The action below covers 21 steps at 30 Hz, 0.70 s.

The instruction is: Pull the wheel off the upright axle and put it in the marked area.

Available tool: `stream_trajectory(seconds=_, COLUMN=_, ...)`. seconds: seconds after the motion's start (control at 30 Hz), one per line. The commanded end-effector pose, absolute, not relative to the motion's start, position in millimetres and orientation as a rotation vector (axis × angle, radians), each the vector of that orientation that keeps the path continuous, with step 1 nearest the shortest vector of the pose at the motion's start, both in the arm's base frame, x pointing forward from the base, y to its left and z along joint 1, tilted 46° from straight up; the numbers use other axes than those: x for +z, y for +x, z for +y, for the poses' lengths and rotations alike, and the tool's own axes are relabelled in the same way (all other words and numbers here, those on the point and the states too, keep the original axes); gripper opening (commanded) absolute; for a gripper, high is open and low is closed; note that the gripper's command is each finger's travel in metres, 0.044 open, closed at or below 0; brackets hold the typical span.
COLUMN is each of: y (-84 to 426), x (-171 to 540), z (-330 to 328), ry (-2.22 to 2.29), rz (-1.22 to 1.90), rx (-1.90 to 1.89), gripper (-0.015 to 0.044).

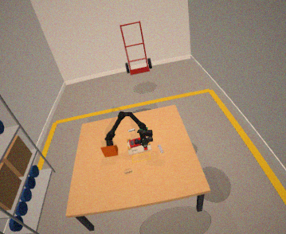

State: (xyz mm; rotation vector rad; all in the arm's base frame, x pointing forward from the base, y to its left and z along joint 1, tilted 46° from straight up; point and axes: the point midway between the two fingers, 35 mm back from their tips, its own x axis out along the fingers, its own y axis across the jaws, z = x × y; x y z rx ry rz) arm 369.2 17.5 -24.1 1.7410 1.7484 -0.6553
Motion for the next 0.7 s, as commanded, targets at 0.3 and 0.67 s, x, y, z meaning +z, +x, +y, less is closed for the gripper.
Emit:
stream_trajectory(seconds=0.3, y=369.6, x=-20.6, z=14.2, ry=1.739, rz=1.747, rx=-0.652, gripper=0.0000)
stream_trajectory(seconds=0.67, y=369.5, x=-18.1, z=11.5, ry=1.740, rz=1.746, rx=-0.652, gripper=0.0000)
